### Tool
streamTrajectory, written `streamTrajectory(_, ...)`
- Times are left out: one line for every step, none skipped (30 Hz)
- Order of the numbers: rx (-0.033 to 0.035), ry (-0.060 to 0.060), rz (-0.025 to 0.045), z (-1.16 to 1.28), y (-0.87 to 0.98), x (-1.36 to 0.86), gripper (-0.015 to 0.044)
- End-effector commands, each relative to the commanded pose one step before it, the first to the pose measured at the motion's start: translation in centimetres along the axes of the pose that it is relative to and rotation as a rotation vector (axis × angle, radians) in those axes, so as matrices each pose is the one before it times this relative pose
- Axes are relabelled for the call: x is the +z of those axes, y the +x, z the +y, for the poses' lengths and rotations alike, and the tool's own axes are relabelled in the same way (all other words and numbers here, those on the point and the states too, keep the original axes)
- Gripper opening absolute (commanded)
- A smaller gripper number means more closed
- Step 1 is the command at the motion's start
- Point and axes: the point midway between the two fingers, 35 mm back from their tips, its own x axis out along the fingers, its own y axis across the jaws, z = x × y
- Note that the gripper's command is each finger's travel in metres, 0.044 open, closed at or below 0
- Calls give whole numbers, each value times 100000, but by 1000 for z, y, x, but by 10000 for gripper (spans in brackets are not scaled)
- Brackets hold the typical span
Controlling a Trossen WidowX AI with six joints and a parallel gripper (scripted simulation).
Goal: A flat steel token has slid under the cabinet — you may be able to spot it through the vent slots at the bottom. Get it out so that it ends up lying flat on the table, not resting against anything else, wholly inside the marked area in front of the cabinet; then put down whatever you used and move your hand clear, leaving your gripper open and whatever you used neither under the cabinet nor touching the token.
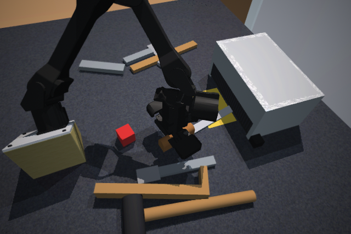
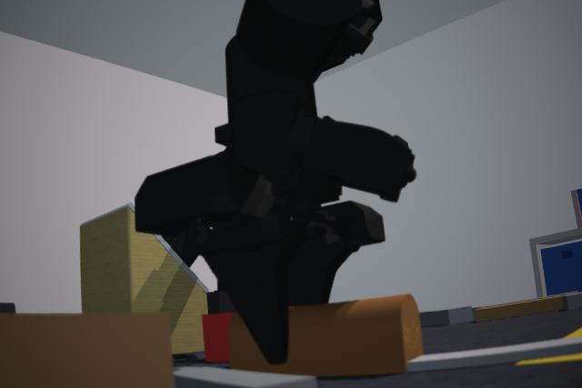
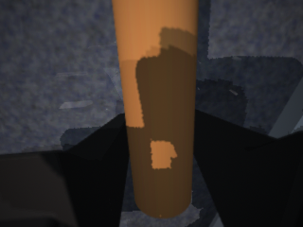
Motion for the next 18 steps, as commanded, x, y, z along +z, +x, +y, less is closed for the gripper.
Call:
streamTrajectory(226,449,453,27,89,-974,0)
streamTrajectory(-3,6,7,-9,0,-140,0)
streamTrajectory(-3,6,7,-9,0,-140,0)
streamTrajectory(-3,6,7,-10,1,-152,0)
streamTrajectory(-4,6,7,-10,1,-153,0)
streamTrajectory(-4,6,7,-10,1,-152,0)
streamTrajectory(-4,6,7,-10,0,-151,0)
streamTrajectory(-4,6,7,-10,0,-151,0)
streamTrajectory(-4,6,7,-10,0,-151,0)
streamTrajectory(-4,6,7,-11,0,-151,0)
streamTrajectory(-4,6,7,-11,0,-151,0)
streamTrajectory(-4,6,7,-11,0,-151,0)
streamTrajectory(-4,6,7,-11,0,-151,0)
streamTrajectory(-4,6,7,-11,0,-151,0)
streamTrajectory(-4,6,7,-12,0,-151,0)
streamTrajectory(-5,6,8,-13,0,-164,0)
streamTrajectory(-5,7,8,-13,0,-166,0)
streamTrajectory(-5,6,8,-13,0,-165,0)
